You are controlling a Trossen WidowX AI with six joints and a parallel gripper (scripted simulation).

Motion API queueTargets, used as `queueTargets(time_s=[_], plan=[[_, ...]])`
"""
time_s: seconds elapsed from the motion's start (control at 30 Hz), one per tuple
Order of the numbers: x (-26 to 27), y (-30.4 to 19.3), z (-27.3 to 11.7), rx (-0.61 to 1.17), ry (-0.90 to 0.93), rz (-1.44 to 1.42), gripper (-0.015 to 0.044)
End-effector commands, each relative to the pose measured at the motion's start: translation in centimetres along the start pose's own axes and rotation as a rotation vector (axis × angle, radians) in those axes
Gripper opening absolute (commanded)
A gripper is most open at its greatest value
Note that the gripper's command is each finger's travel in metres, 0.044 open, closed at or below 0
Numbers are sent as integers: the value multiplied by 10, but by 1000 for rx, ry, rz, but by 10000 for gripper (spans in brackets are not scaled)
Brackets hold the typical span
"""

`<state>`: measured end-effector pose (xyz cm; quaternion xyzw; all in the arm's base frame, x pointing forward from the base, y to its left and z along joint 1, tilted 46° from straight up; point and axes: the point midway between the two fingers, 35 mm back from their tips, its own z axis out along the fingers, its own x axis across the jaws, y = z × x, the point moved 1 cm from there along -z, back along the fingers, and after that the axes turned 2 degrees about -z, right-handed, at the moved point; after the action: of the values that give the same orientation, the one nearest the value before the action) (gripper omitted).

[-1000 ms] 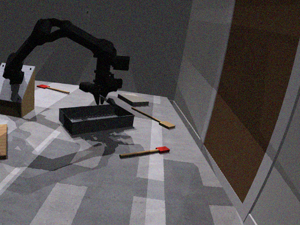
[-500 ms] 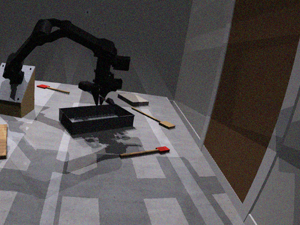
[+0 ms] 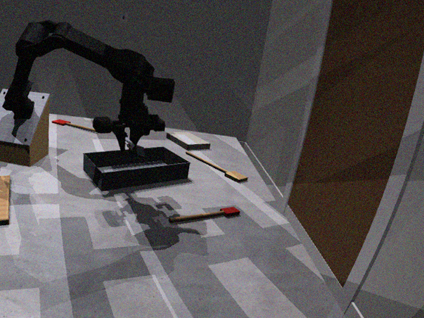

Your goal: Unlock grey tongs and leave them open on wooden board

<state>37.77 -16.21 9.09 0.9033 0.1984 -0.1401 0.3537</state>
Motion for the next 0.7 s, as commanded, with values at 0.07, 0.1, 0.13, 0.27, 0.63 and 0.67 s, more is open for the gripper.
queueTargets(time_s=[0.07, 0.1, 0.13, 0.27, 0.63, 0.67], plan=[[-32, 19, -4, 7, 3, 67, -150], [-38, 22, -4, 7, 3, 80, -150], [-43, 25, -5, 7, 3, 93, -150], [-67, 37, -8, 5, 3, 145, -150], [-135, 60, -17, -8, -2, 286, -150], [-142, 61, -18, -10, -2, 299, -150]])
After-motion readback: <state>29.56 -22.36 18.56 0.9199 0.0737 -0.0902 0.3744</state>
